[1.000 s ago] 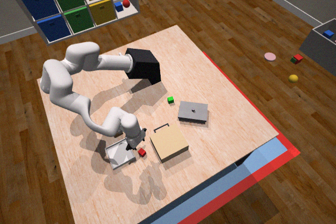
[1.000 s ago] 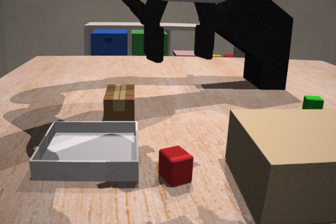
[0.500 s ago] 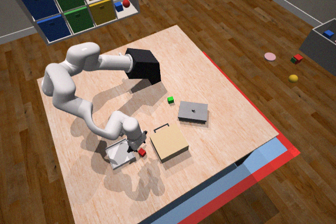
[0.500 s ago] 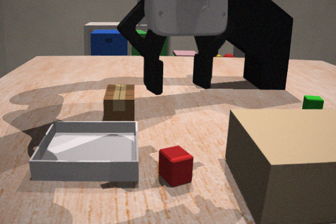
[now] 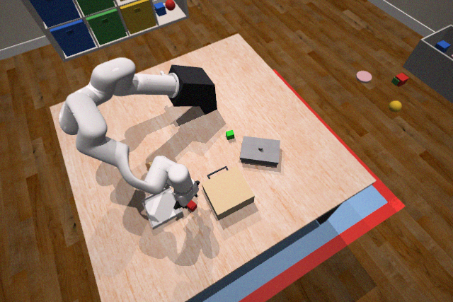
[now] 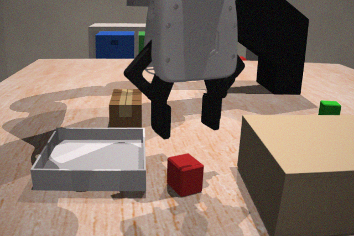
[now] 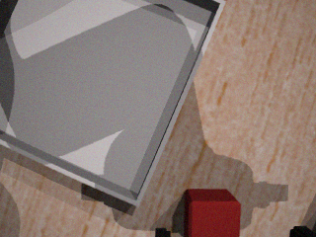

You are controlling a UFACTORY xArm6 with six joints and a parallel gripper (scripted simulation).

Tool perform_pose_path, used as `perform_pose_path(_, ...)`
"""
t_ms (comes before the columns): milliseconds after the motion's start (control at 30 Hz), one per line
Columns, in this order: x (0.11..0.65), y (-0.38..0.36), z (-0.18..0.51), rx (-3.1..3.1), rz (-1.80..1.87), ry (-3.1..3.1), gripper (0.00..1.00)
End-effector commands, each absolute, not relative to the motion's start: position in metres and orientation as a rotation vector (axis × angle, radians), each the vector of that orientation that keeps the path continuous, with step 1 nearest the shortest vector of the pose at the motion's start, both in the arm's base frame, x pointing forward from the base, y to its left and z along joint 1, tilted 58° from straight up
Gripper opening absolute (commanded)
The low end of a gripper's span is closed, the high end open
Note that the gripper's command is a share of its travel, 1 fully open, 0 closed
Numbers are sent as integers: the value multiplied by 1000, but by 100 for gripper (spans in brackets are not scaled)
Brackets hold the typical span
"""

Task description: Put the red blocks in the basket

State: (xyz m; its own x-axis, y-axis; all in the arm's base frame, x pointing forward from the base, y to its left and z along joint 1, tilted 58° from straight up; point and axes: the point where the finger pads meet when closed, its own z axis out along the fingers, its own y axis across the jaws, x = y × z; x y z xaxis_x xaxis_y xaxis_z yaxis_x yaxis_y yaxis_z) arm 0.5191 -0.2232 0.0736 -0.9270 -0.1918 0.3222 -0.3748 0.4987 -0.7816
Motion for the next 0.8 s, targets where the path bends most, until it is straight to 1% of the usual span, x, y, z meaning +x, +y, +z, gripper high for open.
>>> perform_pose_path(0, 521, -232, 68, 490, 1404, -2550, 68)
perform_pose_path(767, 521, -245, 60, 490, 1404, -2550, 68)
